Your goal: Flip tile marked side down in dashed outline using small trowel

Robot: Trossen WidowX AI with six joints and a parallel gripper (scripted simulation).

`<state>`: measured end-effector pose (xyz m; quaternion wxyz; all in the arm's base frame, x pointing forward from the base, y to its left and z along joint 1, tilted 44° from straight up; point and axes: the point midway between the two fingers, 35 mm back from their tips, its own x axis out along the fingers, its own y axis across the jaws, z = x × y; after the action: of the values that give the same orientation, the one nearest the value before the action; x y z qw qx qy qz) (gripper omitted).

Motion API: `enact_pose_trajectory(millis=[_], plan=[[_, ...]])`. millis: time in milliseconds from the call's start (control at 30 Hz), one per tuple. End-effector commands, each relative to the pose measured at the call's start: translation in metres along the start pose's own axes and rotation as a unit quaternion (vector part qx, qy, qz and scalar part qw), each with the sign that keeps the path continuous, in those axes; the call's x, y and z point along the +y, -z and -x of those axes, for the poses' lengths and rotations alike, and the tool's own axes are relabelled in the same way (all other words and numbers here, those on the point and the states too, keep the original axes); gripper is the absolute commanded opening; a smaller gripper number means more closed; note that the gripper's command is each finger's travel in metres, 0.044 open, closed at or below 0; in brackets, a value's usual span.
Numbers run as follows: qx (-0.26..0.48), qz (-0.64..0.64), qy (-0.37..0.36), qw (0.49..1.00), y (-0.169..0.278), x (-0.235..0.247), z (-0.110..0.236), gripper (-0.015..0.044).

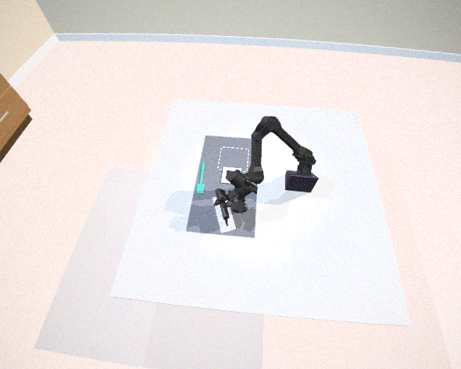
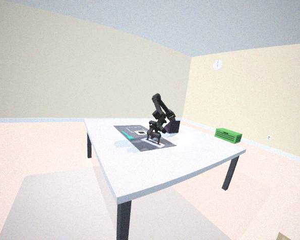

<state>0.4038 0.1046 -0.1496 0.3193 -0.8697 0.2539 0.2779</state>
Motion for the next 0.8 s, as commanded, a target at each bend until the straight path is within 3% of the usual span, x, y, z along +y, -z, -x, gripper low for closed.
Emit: enact_pose_trajectory(millis=[0,67,767], plan=[[0.000,0.000,0.005,1.000,0.0003,-0.0036,-0.0017,0.0221],[0.000,0.000,0.005,1.000,0.0003,-0.0036,-0.0017,0.0169],[0.000,0.000,0.005,1.000,0.0003,-0.0036,-0.0017,0.0029]])
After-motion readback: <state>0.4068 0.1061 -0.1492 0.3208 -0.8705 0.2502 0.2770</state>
